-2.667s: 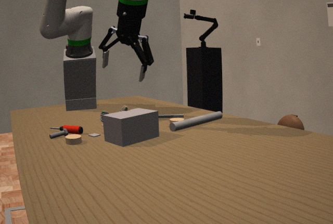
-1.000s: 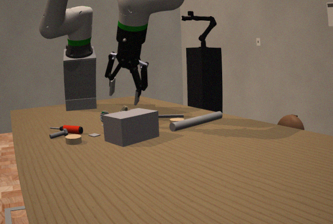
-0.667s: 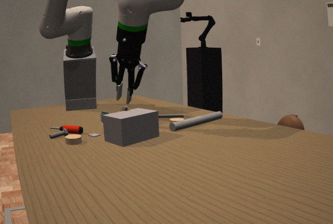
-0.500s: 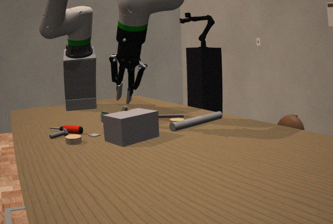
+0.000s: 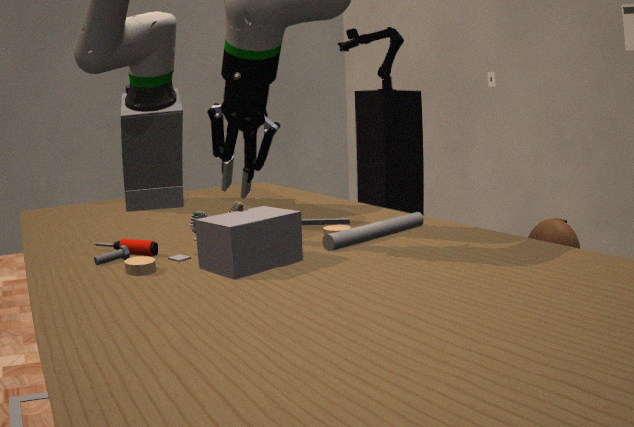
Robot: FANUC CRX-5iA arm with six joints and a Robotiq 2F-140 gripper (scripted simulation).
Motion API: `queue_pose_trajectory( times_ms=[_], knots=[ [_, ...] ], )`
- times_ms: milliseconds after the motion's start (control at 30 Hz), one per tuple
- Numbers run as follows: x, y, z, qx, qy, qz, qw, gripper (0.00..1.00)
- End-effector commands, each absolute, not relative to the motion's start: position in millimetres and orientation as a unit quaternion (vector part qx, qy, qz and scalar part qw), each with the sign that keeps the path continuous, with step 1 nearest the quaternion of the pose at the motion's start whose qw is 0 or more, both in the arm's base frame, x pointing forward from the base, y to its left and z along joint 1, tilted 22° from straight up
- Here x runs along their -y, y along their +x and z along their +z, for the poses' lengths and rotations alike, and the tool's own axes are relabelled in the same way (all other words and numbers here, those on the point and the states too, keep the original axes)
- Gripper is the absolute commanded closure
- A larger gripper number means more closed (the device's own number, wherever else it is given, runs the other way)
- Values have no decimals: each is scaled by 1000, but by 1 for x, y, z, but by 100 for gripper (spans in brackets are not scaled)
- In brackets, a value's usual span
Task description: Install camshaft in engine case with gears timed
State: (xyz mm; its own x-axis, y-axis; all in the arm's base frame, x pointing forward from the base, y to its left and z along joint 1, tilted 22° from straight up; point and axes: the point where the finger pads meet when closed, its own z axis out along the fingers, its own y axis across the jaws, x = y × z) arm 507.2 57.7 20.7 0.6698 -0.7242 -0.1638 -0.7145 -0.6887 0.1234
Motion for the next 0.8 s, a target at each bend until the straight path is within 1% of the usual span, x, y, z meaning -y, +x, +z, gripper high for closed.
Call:
queue_pose_trajectory(
  times_ms=[0, 767],
  knots=[
    [-58, 508, 21, 394, 914, -99, 24, 71],
    [-59, 501, -9, 394, 914, -99, 24, 71]
  ],
)
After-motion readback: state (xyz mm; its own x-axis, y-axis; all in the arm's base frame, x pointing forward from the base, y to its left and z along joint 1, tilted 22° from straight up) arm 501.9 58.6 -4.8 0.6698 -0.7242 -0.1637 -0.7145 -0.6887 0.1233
